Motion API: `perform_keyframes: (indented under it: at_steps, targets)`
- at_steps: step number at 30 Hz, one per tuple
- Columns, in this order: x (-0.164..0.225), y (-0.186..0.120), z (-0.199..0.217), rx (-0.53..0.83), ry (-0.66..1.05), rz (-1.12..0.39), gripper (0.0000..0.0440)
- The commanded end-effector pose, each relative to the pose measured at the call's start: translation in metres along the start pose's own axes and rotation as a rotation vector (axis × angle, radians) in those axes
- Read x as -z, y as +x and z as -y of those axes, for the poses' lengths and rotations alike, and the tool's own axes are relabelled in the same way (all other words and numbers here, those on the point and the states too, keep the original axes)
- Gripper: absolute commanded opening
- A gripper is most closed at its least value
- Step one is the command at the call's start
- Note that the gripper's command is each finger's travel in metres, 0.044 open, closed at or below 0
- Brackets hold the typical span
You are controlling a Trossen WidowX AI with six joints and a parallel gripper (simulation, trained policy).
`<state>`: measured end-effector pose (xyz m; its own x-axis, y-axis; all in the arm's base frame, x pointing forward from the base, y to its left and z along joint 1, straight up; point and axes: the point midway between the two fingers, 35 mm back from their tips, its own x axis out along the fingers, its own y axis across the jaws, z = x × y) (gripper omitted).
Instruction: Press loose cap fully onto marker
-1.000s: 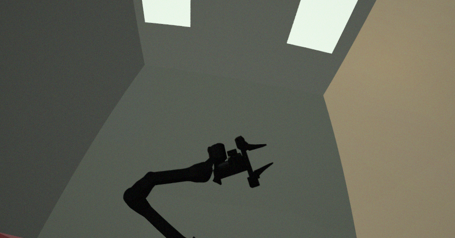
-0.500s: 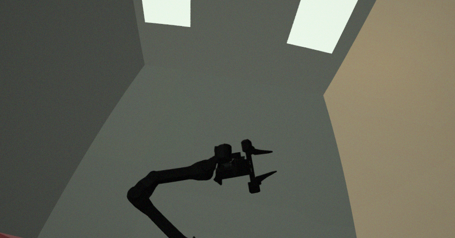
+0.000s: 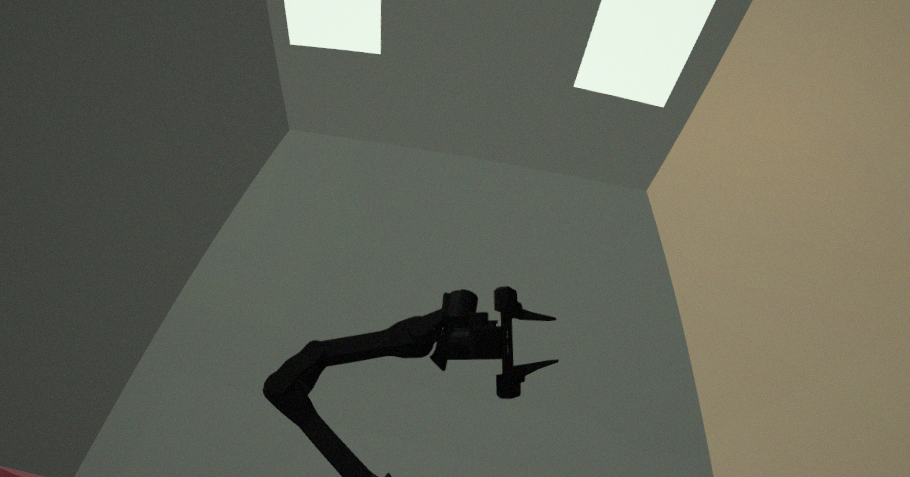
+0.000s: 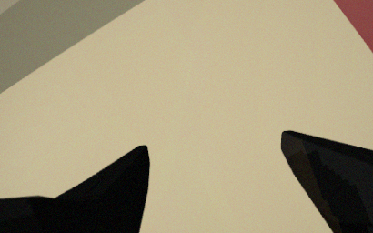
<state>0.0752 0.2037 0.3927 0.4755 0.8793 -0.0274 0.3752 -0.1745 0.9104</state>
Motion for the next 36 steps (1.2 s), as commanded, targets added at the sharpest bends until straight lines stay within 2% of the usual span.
perform_keyframes:
  at_steps: [1,36]
  targets:
    - [-0.001,0.001,0.001,0.02,0.01,0.01,0.0329]
    - [-0.048,0.025,0.05,0.332,0.071,0.262,0.0333]
